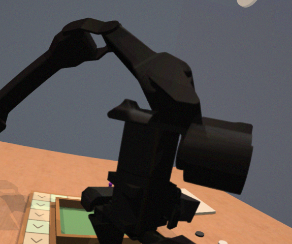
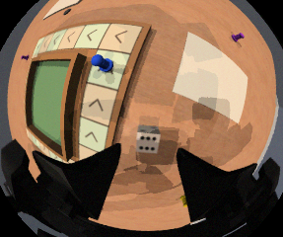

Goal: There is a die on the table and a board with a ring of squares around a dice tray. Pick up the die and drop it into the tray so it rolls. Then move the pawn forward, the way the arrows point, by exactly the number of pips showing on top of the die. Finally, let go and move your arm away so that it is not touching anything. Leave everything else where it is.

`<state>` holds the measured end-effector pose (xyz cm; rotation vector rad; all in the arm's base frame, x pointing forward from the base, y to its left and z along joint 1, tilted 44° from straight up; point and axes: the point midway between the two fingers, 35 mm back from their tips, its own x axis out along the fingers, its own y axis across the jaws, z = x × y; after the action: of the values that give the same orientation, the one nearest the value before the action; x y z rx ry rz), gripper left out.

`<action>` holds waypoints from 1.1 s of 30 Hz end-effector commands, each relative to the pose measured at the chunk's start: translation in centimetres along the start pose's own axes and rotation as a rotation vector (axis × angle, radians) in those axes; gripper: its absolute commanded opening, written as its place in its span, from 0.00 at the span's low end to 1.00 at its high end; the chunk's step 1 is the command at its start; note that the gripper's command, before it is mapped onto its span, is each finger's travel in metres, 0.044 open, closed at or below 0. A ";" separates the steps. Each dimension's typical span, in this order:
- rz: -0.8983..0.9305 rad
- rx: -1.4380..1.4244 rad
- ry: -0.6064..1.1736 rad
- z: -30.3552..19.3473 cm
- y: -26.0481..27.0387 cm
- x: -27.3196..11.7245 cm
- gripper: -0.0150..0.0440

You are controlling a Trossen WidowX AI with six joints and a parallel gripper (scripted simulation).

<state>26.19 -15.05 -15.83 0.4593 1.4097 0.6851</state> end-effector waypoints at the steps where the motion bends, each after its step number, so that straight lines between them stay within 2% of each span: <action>1: 0.007 0.008 -0.001 -0.1 0.1 0.7 0.72; 19: 0.008 0.008 -0.001 -0.2 0.2 3.4 0.72; 25: 0.008 0.008 -0.001 -0.2 0.2 3.4 0.45; 32: 0.008 0.008 -0.001 -0.2 0.2 3.4 0.37; 33: 0.008 0.008 -0.001 -0.2 0.2 3.4 0.33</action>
<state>26.04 -12.69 -18.21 0.4679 1.4124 0.6889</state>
